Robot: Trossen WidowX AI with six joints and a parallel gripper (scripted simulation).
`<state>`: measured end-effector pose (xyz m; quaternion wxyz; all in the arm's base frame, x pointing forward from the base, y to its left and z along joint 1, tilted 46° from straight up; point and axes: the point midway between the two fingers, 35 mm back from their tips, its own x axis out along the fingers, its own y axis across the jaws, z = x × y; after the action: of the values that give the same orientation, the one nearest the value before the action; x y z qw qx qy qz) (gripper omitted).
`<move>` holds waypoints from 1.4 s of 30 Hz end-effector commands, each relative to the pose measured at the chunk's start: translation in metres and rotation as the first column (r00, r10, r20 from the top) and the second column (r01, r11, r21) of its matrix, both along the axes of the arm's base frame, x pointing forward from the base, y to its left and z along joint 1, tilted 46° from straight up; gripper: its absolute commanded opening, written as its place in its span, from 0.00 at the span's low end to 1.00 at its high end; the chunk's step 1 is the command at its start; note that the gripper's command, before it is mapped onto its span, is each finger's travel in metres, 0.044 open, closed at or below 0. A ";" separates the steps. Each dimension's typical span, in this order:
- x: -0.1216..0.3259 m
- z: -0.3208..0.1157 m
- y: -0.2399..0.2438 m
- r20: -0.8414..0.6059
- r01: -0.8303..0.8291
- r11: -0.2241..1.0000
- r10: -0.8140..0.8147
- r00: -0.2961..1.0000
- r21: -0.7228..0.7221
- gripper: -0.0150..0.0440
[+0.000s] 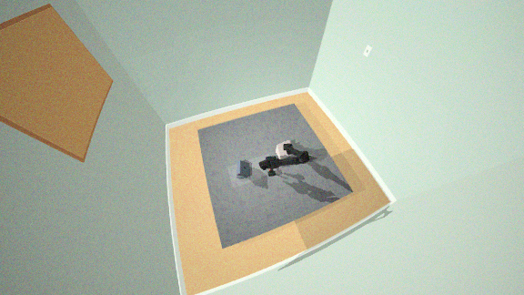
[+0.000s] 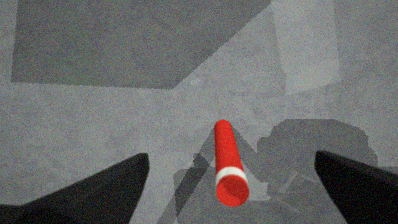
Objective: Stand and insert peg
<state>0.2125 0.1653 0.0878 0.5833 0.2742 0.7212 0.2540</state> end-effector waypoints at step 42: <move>0.004 0.008 -0.010 -0.002 0.001 1.000 -0.001 1.000 -0.003 0.25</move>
<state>0.2116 0.1634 0.0879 0.5797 0.2747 0.7243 0.2527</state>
